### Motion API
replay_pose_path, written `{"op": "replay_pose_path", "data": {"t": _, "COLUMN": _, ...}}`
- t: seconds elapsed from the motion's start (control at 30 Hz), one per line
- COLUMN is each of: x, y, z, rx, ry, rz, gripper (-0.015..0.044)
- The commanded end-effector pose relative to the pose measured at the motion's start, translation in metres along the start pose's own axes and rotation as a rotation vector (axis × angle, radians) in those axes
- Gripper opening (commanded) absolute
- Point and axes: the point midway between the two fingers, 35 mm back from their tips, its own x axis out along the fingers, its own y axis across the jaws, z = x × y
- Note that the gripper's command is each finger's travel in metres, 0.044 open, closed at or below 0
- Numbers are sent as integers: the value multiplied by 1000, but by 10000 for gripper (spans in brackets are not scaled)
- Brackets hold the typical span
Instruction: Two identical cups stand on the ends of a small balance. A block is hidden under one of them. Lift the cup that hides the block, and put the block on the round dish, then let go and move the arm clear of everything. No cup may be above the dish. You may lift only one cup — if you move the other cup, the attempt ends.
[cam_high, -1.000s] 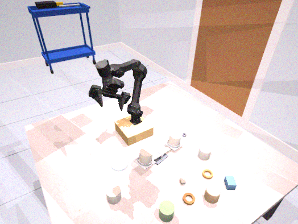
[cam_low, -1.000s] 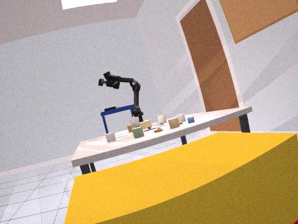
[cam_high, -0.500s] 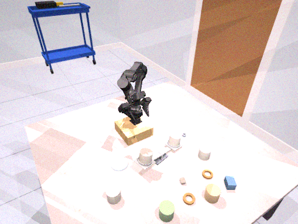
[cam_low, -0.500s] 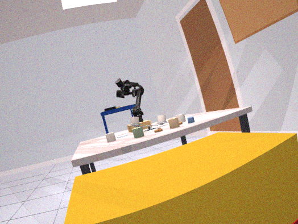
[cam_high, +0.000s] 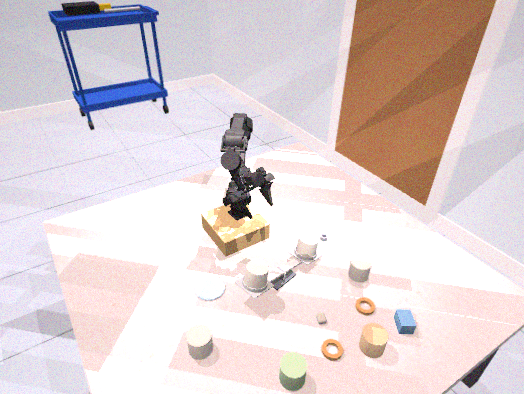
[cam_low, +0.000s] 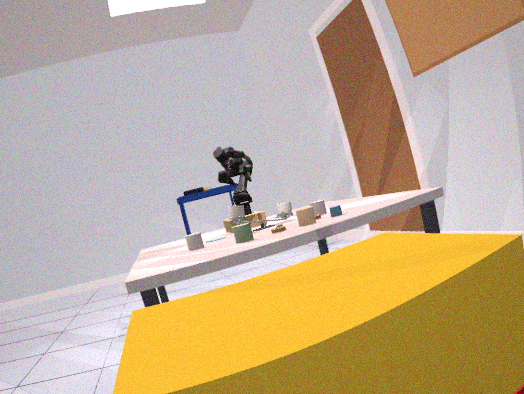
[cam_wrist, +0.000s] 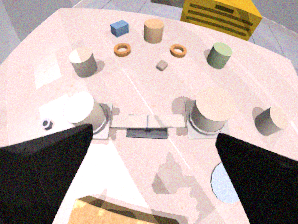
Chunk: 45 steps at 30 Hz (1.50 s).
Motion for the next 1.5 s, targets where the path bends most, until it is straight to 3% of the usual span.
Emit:
{"op": "replay_pose_path", "data": {"t": 0.0, "x": 6, "y": 3, "z": 0, "rx": 83, "ry": 37, "rz": 25, "gripper": 440}}
{"op": "replay_pose_path", "data": {"t": 0.77, "x": 61, "y": 32, "z": 18, "rx": 759, "ry": 389, "rz": 24, "gripper": 440}}
{"op": "replay_pose_path", "data": {"t": 1.47, "x": 128, "y": 98, "z": 20, "rx": 1281, "ry": 624, "rz": -350, "gripper": 440}}
